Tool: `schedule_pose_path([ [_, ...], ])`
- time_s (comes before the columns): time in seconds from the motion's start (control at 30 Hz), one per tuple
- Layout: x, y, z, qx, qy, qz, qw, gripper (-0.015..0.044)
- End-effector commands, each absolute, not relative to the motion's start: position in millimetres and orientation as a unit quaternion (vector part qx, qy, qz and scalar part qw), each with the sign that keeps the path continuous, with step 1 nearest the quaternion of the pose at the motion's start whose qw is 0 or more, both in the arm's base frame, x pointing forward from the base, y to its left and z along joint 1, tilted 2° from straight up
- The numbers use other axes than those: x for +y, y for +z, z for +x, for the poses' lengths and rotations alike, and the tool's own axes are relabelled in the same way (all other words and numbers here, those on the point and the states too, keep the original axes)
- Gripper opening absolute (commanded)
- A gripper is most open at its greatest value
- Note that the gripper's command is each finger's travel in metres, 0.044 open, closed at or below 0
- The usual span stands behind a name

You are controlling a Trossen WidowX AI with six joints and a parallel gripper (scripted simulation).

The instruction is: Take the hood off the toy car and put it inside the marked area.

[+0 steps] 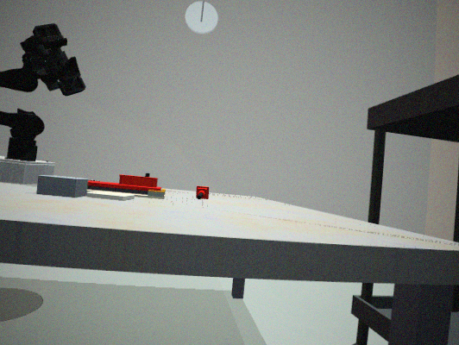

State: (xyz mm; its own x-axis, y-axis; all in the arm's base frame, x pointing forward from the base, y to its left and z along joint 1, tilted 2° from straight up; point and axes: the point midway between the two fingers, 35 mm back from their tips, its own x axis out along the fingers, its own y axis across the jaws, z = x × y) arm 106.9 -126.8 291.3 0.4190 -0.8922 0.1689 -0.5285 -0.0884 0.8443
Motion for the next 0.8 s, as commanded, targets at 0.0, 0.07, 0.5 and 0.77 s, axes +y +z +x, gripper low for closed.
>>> schedule_pose_path([
  [0.0,-126.6,291.6,107.6,-0.499,-0.202,0.709,0.456,0.0247],
  [0.07,-125.7,294.5,112.6,-0.489,-0.212,0.699,0.477,0.0299],
  [0.5,-113.8,305.4,218.1,-0.204,-0.373,0.463,0.778,0.0440],
  [0.77,-113.4,265.2,287.5,0.088,-0.401,0.260,0.874,0.0440],
])
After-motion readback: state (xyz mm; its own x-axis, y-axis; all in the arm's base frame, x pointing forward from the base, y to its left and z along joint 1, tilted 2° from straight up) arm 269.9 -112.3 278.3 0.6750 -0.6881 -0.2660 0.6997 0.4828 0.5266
